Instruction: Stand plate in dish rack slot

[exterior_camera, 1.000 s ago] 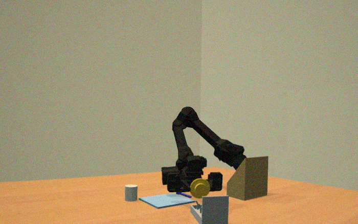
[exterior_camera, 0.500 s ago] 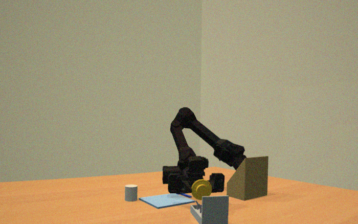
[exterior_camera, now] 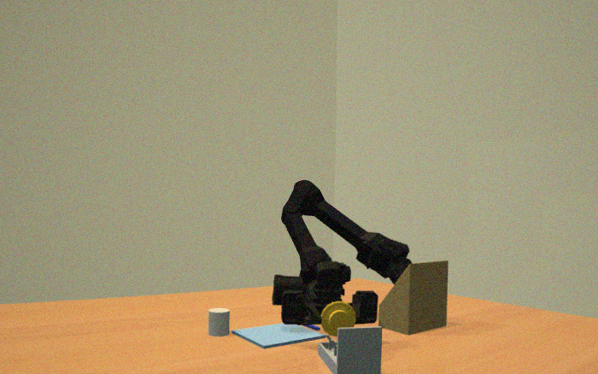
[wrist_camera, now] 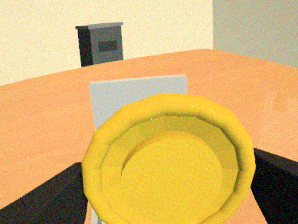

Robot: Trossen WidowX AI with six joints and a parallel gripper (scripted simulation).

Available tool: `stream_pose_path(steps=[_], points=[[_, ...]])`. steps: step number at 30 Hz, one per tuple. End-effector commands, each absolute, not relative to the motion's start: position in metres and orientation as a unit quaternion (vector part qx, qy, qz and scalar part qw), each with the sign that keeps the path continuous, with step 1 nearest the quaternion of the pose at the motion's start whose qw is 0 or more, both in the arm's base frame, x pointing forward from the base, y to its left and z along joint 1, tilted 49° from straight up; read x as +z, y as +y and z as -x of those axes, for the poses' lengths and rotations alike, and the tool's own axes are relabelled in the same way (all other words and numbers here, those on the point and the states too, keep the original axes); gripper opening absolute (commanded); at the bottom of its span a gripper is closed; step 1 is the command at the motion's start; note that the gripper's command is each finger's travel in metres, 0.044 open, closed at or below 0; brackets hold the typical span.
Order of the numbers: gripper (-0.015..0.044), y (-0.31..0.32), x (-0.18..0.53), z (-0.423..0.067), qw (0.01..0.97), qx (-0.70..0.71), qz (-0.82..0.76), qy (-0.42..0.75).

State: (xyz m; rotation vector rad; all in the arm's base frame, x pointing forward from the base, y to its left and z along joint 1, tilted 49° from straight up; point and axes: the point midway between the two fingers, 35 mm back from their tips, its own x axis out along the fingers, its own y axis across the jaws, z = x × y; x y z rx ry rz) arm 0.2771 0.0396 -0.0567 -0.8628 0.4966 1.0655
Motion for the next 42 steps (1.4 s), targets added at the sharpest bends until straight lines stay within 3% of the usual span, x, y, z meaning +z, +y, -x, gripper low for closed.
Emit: stream_pose_path(steps=[1,23,38,42], points=[[0.0,0.046,-0.064,-0.276,0.744,0.49,0.392,0.229],[0.0,0.032,-0.075,-0.276,0.745,0.486,0.393,0.233],[0.0394,0.031,-0.076,-0.275,0.745,0.487,0.392,0.234],[0.04,0.031,-0.076,-0.275,0.745,0.487,0.392,0.234]])
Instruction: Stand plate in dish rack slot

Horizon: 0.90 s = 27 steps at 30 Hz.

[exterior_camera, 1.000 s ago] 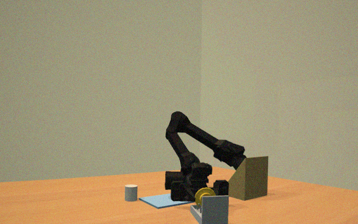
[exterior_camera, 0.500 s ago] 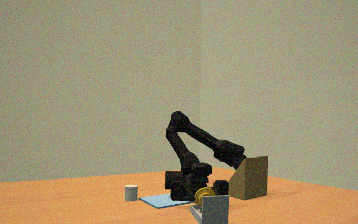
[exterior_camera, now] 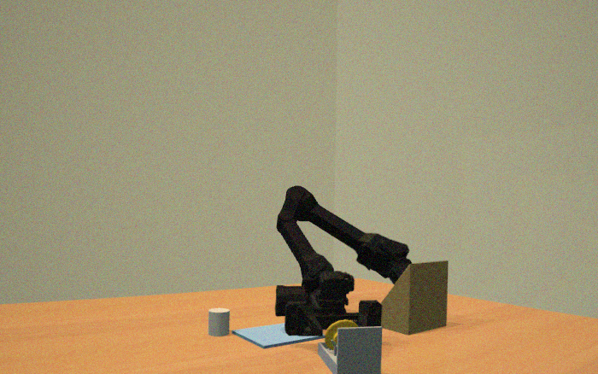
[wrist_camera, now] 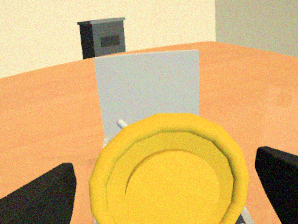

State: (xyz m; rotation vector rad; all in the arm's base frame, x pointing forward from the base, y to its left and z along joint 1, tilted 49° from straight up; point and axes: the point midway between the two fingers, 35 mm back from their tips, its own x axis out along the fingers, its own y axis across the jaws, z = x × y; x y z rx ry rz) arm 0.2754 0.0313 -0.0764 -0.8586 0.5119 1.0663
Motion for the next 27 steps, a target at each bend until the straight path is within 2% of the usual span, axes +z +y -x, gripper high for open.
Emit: stream_pose_path(steps=[1,4,13,19,27], points=[[0.04,0.031,-0.076,-0.275,0.745,0.487,0.392,0.234],[0.04,0.038,-0.071,-0.277,0.743,0.489,0.392,0.235],[0.04,0.121,0.001,-0.276,0.735,0.504,0.389,0.234],[0.04,0.124,0.002,-0.276,0.735,0.502,0.384,0.244],[0.04,0.128,-0.005,-0.269,0.73,0.47,0.337,0.363]])
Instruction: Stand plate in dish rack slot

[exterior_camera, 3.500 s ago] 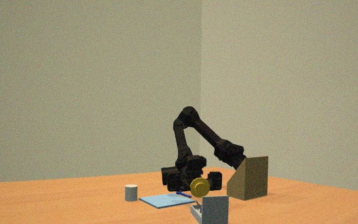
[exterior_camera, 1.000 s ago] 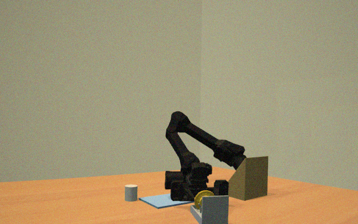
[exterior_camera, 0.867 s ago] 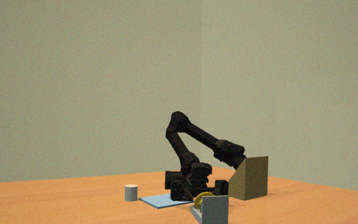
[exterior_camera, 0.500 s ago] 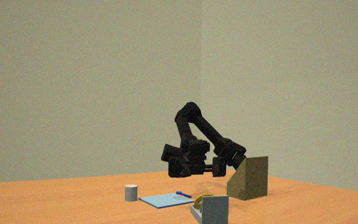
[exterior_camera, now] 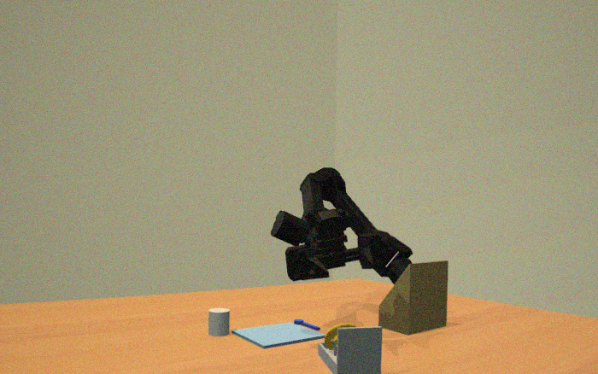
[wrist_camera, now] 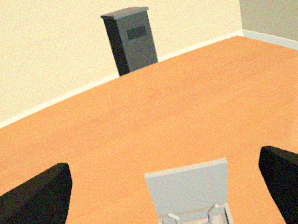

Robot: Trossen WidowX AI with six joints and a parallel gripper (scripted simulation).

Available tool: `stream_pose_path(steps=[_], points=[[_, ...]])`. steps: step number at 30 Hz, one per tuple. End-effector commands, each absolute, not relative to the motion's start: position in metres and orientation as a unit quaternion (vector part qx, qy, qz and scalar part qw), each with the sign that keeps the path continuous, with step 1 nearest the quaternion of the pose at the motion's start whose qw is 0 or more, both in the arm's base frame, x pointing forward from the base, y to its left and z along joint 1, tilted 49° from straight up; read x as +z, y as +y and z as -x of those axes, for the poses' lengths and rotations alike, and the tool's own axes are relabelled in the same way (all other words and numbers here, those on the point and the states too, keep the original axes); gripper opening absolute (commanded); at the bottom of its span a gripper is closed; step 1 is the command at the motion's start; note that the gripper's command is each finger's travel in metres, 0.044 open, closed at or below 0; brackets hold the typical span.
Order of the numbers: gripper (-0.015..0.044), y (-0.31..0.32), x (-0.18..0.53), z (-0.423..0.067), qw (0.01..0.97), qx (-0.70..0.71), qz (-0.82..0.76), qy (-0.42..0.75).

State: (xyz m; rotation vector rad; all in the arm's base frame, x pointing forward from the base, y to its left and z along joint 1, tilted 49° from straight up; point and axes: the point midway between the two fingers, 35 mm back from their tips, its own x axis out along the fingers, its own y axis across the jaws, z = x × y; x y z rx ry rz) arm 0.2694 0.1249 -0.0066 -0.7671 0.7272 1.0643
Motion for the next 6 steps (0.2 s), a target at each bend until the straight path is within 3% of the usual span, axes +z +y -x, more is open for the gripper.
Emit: stream_pose_path(steps=[1,6], points=[[0.04,0.1282,-0.0057,-0.2678,0.729,0.464,0.332,0.379],[0.04,0.1291,-0.0069,-0.2608,0.72,0.427,0.311,0.451]])
